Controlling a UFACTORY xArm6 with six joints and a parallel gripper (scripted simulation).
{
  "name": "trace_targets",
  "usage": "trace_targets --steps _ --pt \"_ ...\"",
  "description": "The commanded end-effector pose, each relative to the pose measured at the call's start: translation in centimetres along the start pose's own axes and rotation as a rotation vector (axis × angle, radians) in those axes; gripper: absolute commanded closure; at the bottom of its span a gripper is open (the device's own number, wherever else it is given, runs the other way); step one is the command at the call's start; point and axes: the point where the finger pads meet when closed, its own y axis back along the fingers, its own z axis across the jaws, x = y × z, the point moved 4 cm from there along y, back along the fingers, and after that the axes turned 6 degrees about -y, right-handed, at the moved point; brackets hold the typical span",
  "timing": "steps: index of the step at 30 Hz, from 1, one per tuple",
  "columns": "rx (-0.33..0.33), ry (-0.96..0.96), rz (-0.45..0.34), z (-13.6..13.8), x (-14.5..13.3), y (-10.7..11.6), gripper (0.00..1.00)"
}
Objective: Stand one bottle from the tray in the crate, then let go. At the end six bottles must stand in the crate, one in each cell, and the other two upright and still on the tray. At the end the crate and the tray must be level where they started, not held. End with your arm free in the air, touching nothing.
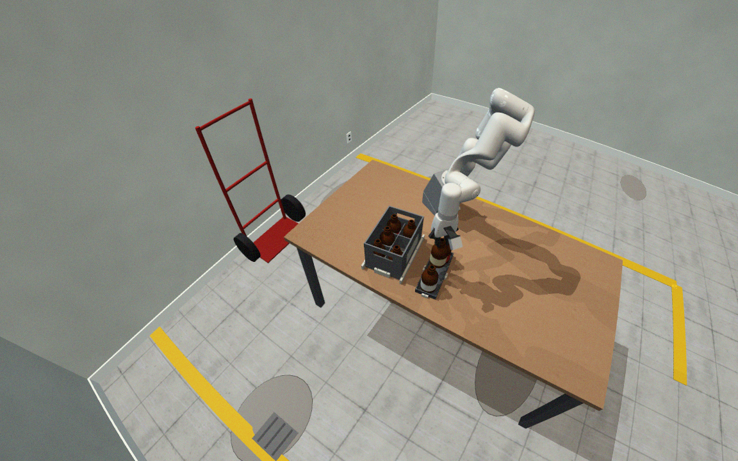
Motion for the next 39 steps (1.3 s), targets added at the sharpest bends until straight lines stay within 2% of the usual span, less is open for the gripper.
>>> trace_targets --steps 1,39 --pt "-0.002 0.001 0.003 0.1 0.1 0.2 1.0" --pt "-0.002 0.001 0.003 0.1 0.1 3.5 1.0"
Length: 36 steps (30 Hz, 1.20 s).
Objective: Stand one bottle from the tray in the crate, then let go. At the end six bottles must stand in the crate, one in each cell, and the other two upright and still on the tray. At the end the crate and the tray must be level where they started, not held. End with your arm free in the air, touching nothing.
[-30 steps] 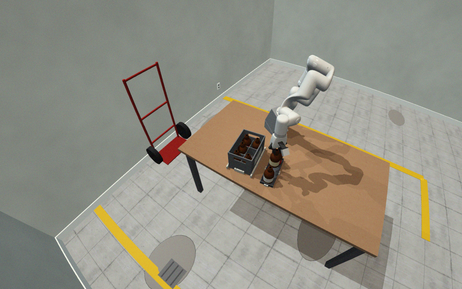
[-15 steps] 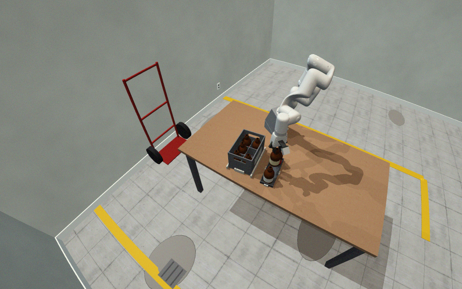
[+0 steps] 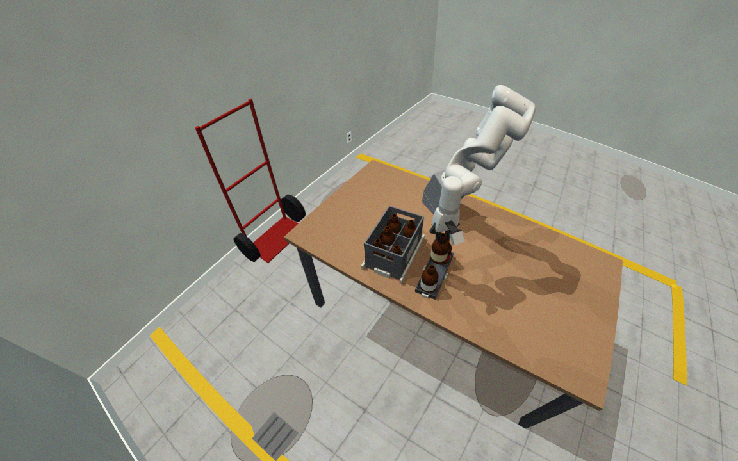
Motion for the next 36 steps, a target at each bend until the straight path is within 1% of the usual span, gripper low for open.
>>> trace_targets --steps 1,14,36 --pt "-0.003 0.001 0.003 0.07 0.12 0.57 1.0" --pt "-0.003 0.001 0.003 0.06 0.11 1.07 1.0" --pt "-0.003 0.001 0.003 0.06 0.11 1.12 1.0"
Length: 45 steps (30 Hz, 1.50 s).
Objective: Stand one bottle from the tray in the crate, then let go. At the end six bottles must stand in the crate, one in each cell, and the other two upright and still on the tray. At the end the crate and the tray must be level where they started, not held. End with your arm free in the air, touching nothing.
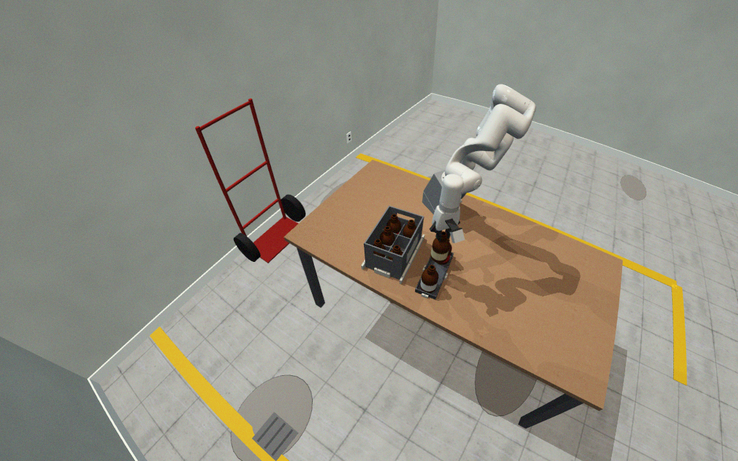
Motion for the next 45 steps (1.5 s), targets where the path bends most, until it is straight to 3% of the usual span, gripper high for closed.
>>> trace_targets --steps 1,45 --pt "-0.003 0.001 0.003 0.1 0.1 0.1 1.0" --pt "-0.003 0.001 0.003 0.1 0.1 3.6 1.0"
